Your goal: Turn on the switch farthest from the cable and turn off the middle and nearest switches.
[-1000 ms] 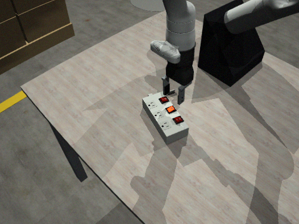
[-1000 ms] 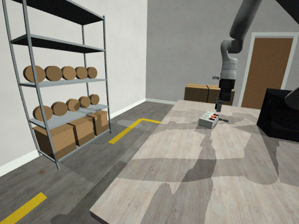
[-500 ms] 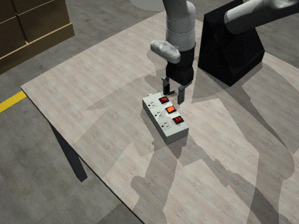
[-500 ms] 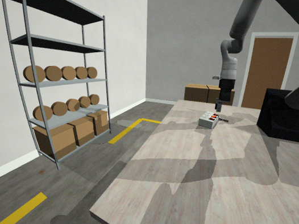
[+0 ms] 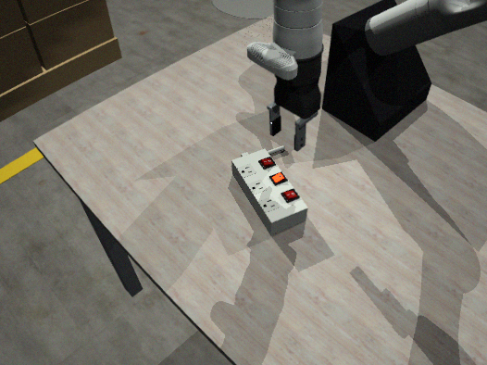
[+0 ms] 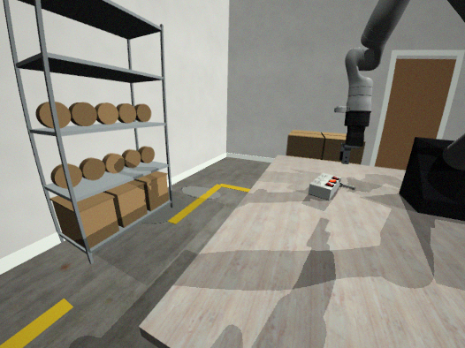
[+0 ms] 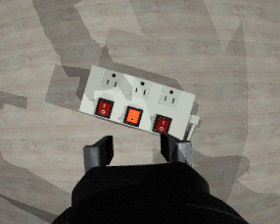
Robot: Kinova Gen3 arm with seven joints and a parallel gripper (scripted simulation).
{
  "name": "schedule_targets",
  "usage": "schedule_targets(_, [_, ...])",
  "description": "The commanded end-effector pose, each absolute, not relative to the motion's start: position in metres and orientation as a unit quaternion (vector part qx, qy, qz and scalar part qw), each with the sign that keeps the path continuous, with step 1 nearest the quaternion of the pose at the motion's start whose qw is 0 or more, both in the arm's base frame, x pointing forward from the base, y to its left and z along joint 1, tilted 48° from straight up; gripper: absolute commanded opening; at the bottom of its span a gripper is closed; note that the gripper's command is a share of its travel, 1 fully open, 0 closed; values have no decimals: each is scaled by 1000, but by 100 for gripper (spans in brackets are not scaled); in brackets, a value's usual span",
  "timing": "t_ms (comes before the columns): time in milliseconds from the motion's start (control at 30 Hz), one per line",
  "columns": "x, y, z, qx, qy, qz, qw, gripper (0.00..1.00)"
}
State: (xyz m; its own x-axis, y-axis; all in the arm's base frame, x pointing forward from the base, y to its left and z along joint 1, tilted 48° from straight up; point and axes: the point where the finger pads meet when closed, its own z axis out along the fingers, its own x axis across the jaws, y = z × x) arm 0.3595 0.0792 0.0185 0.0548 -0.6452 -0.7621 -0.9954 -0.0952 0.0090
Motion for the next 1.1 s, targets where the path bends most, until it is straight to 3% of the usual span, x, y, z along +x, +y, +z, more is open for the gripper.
schedule_targets(0, [375,48,46,-673,618,286,288,100])
schedule_targets(1067, [377,48,45,-660,632,292,281,100])
